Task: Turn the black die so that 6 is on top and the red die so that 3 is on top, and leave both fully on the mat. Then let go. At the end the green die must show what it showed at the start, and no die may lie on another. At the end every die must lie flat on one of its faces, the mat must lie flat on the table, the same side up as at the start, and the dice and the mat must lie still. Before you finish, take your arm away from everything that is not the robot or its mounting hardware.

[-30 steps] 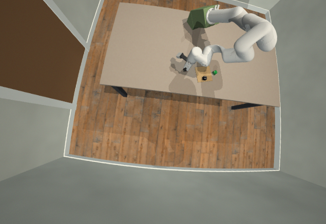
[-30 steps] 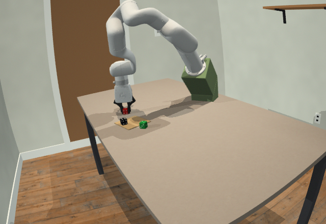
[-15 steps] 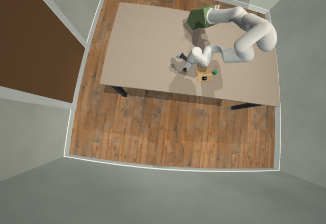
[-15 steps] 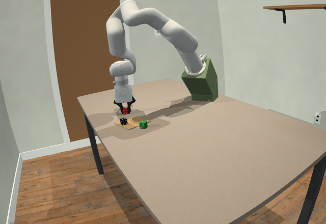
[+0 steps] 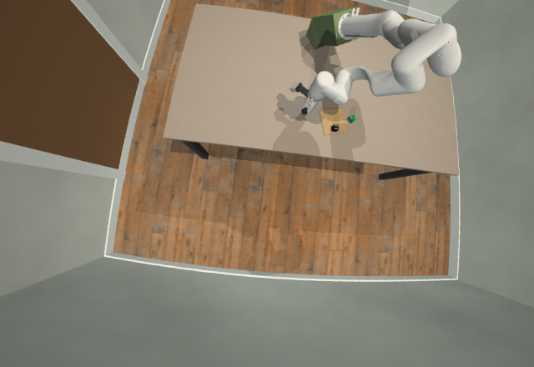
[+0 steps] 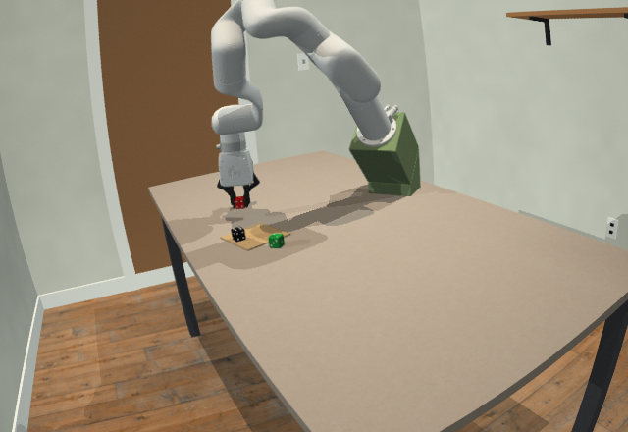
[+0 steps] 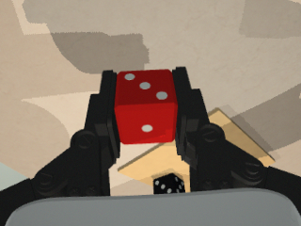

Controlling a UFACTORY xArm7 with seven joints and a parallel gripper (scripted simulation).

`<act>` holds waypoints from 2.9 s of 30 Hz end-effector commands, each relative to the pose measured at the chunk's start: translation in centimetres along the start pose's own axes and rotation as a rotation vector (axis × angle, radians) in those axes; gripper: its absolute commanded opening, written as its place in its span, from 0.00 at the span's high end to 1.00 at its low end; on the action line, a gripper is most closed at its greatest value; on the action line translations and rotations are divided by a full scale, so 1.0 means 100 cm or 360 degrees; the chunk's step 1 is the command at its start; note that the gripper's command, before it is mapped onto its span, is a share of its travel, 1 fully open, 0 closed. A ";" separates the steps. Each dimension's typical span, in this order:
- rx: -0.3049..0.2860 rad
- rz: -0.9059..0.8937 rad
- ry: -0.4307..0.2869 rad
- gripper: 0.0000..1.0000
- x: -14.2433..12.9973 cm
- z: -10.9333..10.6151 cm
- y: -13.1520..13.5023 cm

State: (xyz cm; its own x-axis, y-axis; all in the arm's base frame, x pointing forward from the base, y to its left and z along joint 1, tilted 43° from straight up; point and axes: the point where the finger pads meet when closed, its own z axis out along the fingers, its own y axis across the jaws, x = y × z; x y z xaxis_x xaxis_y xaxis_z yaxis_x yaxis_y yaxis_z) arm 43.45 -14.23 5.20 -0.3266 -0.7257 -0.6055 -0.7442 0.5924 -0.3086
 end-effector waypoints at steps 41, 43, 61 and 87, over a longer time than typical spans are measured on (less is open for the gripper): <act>-0.0002 -0.0807 0.0003 0.73 -0.003 -0.061 -0.004; -0.0002 -0.0898 0.0003 0.73 -0.003 -0.060 -0.004; -0.0003 -0.1709 0.0003 0.73 -0.005 -0.056 -0.007; -0.0004 -0.2762 0.0002 0.73 -0.008 -0.051 -0.011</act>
State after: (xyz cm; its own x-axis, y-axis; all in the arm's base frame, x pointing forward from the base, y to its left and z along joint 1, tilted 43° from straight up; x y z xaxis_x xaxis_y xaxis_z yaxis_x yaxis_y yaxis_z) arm 41.46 -15.95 9.64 0.7780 -0.5231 0.3479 -0.2669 -0.7765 -0.5707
